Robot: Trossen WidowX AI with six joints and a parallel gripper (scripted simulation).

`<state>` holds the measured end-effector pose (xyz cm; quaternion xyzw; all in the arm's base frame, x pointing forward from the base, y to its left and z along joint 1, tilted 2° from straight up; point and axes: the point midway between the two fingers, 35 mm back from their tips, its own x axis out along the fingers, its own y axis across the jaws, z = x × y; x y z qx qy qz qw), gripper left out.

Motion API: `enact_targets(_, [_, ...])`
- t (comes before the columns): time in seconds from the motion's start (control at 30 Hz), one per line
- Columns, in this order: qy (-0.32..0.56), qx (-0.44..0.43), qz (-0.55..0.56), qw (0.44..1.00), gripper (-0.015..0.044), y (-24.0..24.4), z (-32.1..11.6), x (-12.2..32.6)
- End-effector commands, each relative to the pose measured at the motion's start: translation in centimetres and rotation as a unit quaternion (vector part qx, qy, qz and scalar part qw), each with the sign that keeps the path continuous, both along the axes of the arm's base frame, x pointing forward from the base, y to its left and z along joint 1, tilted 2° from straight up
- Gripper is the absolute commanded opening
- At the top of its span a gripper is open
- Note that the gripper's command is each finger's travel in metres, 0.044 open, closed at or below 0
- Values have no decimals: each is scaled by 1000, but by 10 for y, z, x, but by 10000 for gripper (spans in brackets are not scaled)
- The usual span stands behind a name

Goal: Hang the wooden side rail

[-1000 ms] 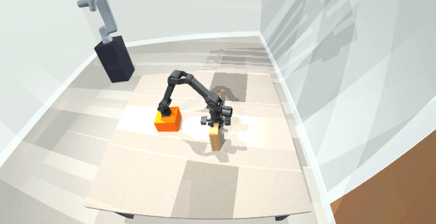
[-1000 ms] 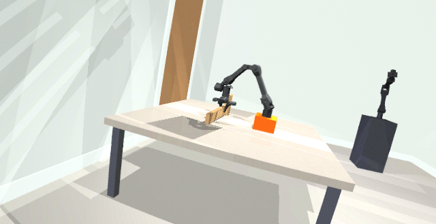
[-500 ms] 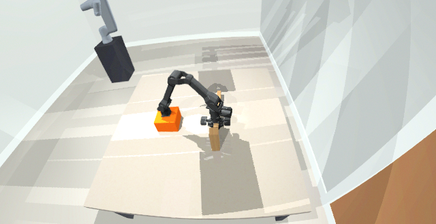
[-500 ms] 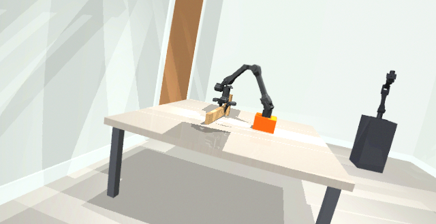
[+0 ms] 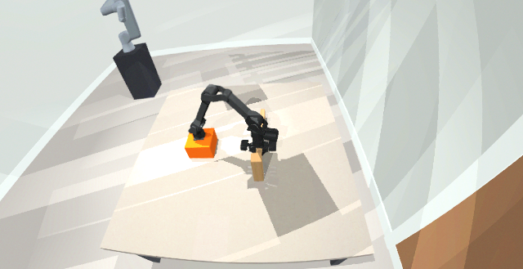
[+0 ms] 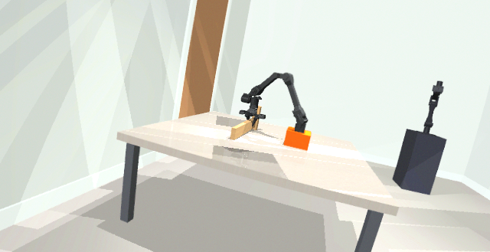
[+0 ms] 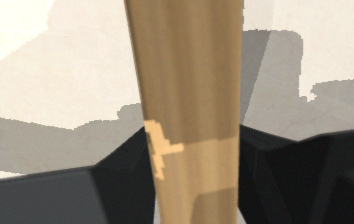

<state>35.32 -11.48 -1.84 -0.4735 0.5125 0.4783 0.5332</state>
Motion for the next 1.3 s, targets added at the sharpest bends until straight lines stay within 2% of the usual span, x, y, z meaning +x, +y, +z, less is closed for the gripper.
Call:
enact_targets(0.0, [-2, -3, 2, 1000, 0, -2, 2, 2])
enact_targets(1.27, [-2, -3, 2, 1000, 0, -6, 3, 4])
